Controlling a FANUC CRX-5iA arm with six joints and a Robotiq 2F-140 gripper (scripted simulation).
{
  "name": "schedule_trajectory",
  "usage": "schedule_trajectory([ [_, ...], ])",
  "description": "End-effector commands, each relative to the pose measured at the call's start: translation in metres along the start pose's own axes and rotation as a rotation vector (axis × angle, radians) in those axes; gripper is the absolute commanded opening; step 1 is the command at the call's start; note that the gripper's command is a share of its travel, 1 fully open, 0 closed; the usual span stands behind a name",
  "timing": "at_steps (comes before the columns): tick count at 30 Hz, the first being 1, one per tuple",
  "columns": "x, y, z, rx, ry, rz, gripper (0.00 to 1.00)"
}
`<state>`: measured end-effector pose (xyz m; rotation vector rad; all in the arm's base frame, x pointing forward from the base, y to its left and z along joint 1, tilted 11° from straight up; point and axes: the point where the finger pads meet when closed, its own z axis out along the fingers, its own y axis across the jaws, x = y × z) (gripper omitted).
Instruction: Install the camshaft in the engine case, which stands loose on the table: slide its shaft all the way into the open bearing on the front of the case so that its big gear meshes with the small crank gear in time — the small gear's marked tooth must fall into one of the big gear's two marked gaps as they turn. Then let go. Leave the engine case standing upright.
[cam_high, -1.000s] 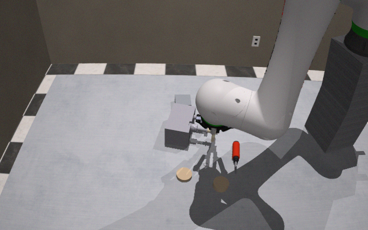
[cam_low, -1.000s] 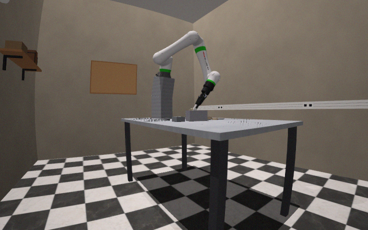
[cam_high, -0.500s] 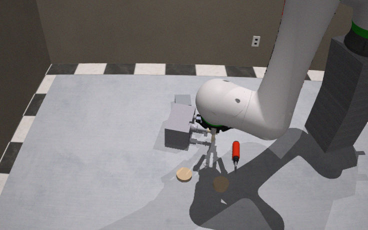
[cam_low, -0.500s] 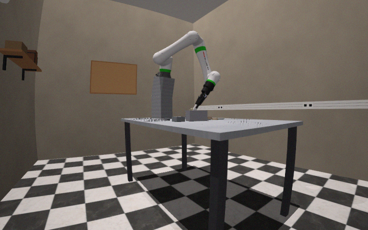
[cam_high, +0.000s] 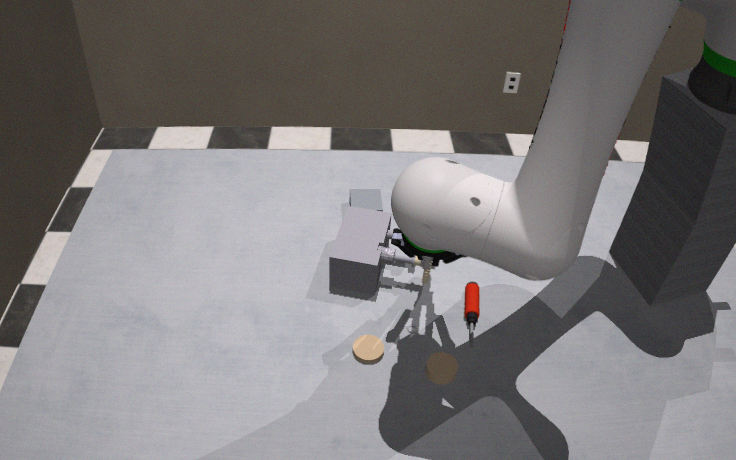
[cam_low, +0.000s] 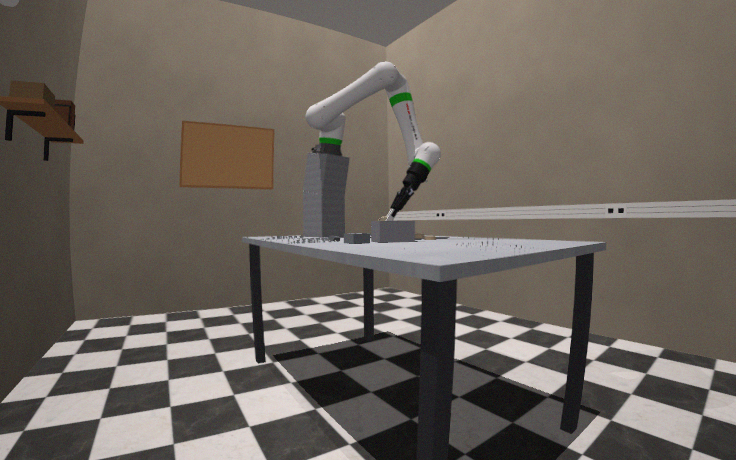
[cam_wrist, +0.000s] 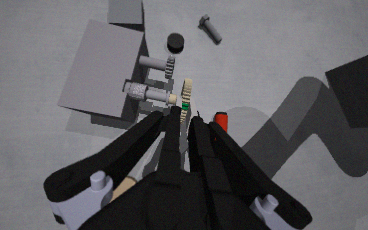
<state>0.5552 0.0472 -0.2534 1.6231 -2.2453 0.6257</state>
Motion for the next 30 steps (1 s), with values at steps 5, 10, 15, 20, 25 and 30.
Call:
schedule_trajectory([
  [5,0.0,-0.001,-0.001,0.001,-0.001,0.001,0.14],
  [10,0.0,-0.001,-0.001,0.001,-0.001,0.001,0.14],
  [15,0.0,-0.003,-0.001,0.001,-0.001,0.001,0.14],
  [20,0.0,-0.007,-0.001,0.001,-0.001,0.001,0.14],
  [25,0.0,-0.01,-0.001,0.001,-0.001,0.001,0.14],
  [30,0.0,-0.014,-0.001,0.001,-0.001,0.001,0.14],
])
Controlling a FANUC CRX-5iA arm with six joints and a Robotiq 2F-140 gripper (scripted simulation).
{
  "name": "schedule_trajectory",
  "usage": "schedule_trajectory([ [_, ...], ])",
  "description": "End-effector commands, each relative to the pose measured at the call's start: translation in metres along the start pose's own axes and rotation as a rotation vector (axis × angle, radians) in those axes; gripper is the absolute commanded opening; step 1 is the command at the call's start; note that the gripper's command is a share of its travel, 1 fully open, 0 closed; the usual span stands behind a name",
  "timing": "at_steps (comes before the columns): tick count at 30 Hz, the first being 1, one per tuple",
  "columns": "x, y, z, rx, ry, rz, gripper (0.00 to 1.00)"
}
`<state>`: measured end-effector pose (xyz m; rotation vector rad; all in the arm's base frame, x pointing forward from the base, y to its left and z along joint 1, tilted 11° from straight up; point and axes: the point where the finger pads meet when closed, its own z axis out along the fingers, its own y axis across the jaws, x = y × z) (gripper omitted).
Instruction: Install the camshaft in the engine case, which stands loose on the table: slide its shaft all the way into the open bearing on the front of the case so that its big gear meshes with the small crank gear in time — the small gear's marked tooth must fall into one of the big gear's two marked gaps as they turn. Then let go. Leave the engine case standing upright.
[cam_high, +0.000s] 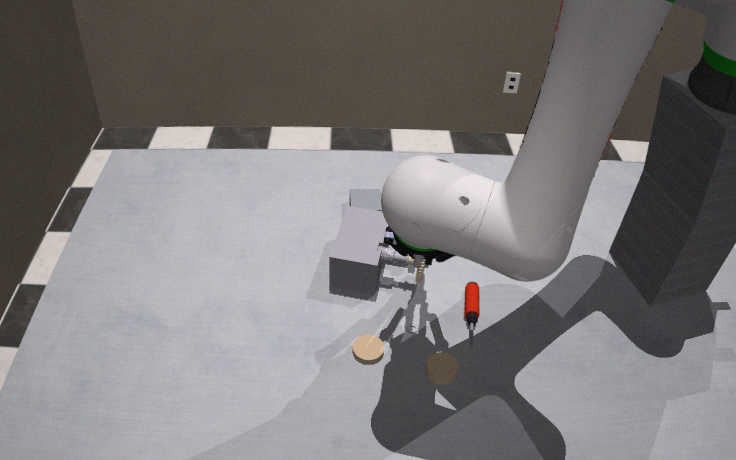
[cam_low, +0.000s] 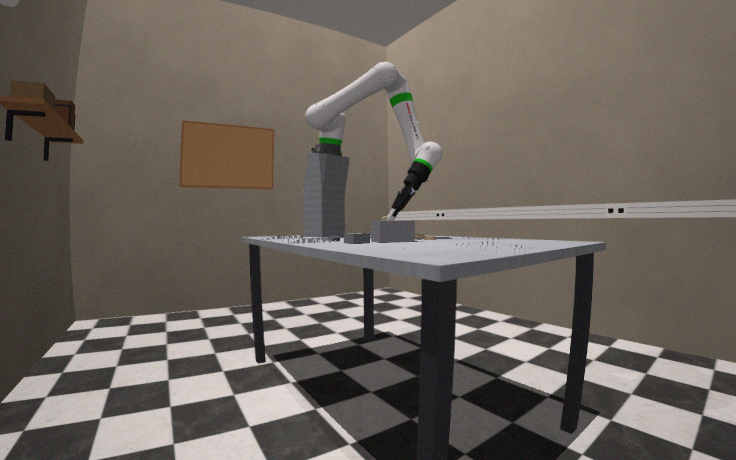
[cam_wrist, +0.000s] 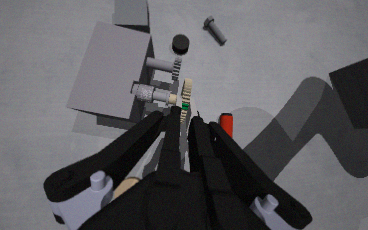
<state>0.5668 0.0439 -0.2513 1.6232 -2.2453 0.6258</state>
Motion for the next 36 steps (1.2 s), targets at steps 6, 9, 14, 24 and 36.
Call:
schedule_trajectory([
  [6,0.0,-0.0066,-0.0008,0.001,-0.001,0.001,0.14],
  [9,-0.0001,-0.0072,-0.0008,0.001,-0.001,0.001,0.14],
  [14,0.0,-0.0095,-0.0008,0.001,-0.001,0.001,0.14],
  [24,0.0,-0.0104,-0.0008,0.001,-0.001,0.001,0.14],
  [36,0.0,-0.0104,-0.0008,0.001,-0.001,0.001,0.14],
])
